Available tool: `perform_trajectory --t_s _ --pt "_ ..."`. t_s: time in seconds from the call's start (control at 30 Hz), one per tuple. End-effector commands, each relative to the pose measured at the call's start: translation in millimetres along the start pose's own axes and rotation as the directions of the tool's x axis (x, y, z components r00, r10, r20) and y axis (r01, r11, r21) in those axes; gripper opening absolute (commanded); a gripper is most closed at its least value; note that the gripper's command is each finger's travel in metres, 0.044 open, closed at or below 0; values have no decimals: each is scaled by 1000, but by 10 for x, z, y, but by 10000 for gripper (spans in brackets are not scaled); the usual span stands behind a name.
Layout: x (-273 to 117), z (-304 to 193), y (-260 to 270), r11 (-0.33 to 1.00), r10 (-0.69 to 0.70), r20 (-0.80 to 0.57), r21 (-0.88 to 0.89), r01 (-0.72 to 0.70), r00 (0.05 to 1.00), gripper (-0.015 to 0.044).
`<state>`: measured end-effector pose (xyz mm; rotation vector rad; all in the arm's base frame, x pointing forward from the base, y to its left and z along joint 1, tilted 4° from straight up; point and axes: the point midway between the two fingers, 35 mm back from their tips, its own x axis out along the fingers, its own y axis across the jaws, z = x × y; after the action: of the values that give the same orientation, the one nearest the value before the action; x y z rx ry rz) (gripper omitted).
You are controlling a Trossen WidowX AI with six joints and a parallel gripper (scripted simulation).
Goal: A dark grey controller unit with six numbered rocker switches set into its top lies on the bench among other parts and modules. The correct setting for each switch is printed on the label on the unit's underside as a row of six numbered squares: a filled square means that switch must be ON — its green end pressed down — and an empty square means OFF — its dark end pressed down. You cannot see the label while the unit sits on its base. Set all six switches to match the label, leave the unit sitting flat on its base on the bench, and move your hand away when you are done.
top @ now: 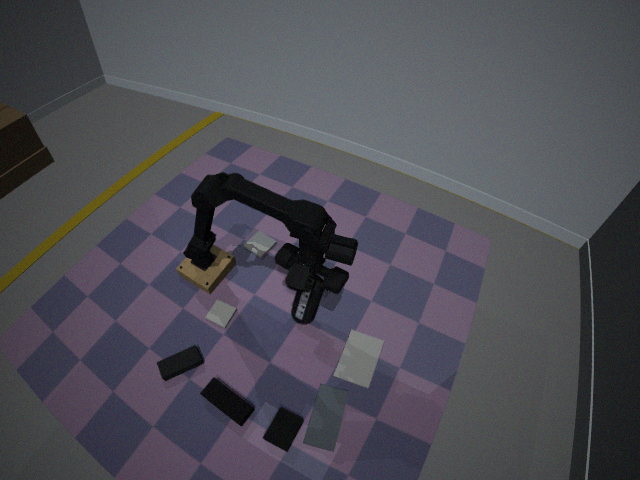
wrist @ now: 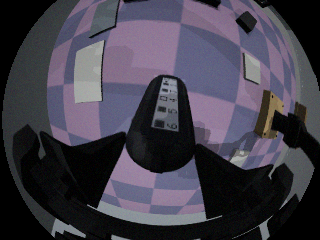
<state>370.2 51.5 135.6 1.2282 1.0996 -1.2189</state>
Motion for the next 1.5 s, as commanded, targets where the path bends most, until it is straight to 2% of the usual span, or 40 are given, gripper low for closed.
perform_trajectory --t_s 0.0,1.47 --pt "29 75 0 1000 -9 11 3 9 1000 338" --pt "-1 443 -1 1000 -9 14 3 9 1000 338"
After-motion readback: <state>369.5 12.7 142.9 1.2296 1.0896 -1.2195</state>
